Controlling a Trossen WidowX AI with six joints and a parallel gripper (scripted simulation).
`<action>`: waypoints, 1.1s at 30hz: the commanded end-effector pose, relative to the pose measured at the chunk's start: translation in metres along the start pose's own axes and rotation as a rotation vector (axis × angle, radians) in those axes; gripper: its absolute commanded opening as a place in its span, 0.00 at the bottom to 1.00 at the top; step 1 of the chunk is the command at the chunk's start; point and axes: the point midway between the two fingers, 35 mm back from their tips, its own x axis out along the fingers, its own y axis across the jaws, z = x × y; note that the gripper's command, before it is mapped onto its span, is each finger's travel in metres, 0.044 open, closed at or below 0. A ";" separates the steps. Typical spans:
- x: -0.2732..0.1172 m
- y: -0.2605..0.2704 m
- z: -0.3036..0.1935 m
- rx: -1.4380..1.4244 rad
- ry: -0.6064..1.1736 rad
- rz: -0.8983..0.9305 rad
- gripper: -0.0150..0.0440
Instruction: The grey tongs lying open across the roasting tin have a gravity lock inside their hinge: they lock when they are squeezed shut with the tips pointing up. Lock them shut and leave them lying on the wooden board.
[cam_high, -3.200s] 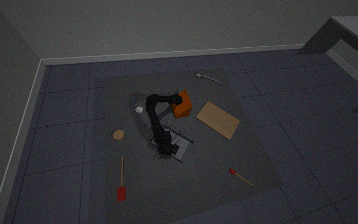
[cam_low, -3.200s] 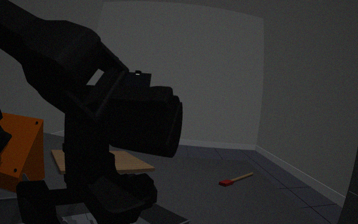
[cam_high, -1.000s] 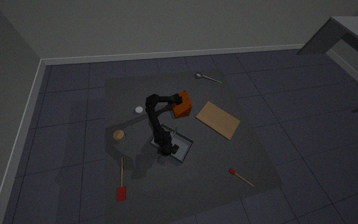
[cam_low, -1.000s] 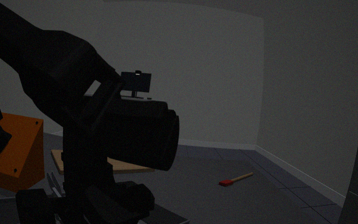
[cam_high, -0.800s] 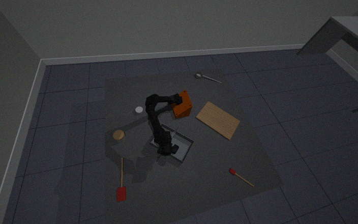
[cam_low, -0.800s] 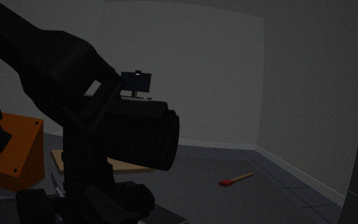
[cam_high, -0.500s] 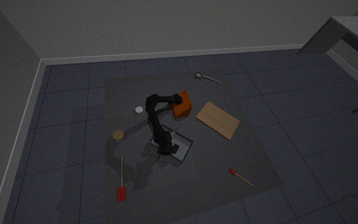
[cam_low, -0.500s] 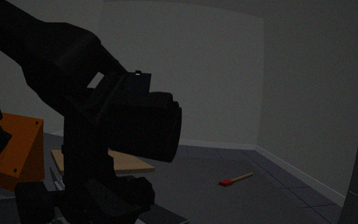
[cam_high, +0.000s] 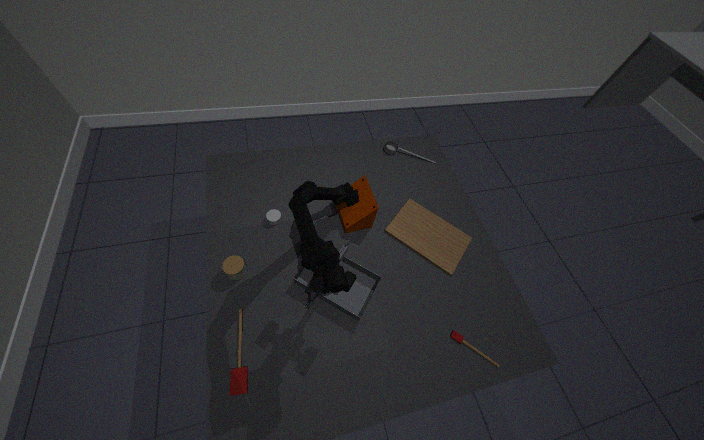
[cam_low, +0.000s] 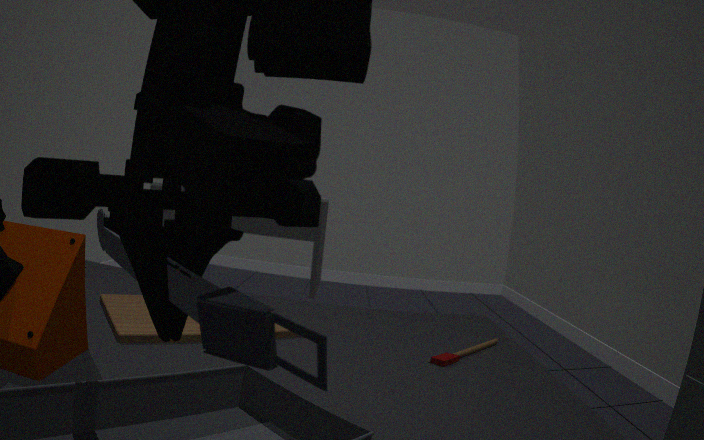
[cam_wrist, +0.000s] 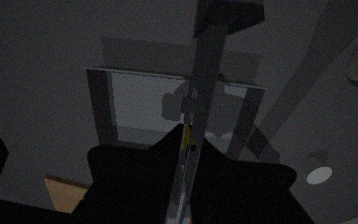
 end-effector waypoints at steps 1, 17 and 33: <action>0.002 0.000 0.000 0.001 0.006 -0.014 0.00; 0.000 0.070 -0.046 0.159 0.024 0.021 0.00; -0.002 0.152 -0.139 0.416 0.044 0.018 0.00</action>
